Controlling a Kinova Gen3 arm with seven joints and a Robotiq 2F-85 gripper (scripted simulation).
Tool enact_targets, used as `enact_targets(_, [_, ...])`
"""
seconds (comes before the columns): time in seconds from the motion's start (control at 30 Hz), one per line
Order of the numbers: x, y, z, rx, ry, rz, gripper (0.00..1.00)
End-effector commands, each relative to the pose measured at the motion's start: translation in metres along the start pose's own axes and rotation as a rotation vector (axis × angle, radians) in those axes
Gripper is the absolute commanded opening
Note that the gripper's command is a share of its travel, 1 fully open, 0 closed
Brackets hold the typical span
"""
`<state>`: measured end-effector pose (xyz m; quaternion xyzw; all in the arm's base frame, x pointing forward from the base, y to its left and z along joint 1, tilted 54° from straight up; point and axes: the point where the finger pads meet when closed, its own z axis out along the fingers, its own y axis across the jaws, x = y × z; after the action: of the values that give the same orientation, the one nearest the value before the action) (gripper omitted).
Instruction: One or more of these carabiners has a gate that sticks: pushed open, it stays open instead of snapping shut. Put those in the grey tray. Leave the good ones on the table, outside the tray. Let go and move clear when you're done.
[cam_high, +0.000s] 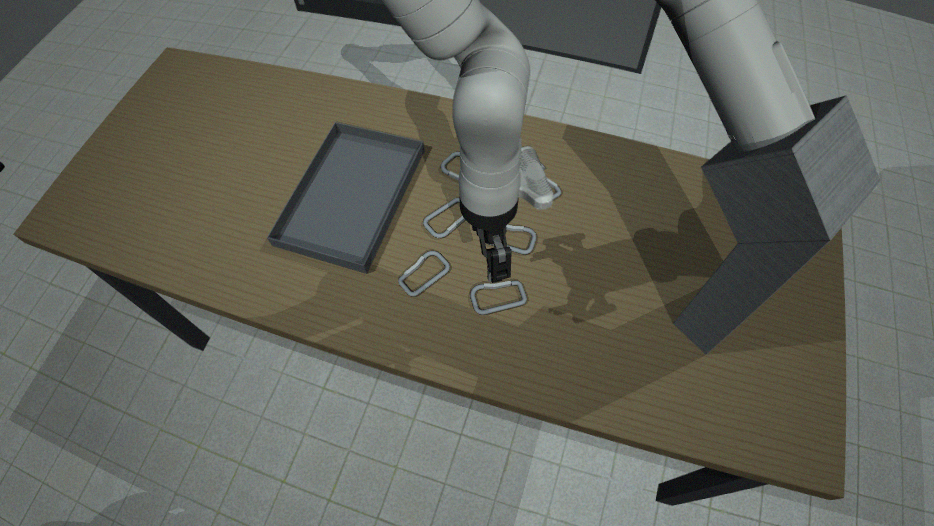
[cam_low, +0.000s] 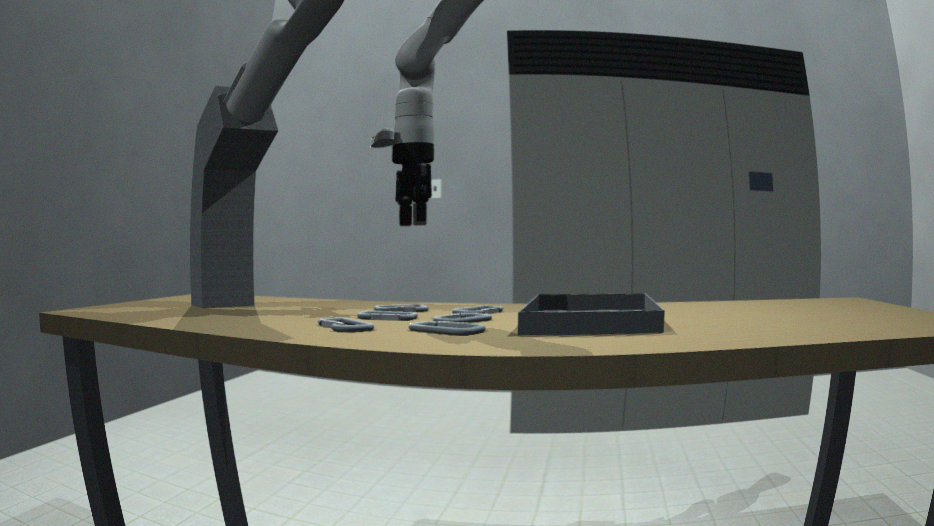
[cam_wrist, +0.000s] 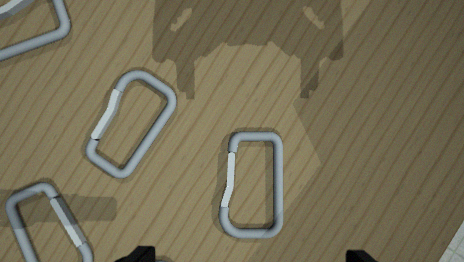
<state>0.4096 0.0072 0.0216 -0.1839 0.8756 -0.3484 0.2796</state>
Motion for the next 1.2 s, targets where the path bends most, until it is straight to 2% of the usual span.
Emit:
enact_targets(0.0, [0.013,-0.006,0.014,0.022,0.019,-0.009,1.00])
enact_targets(0.17, [0.013,-0.006,0.014,0.022,0.019,-0.009,1.00])
enact_targets(0.2, [0.020,0.004,0.035,0.024,0.017,-0.002,1.00])
enact_targets(0.73, [0.020,0.004,0.035,0.024,0.017,-0.002,1.00])
enact_targets(0.77, [0.020,0.004,0.065,0.024,0.015,-0.001,1.00])
enact_targets(1.17, [0.020,0.004,0.065,0.024,0.015,-0.001,1.00])
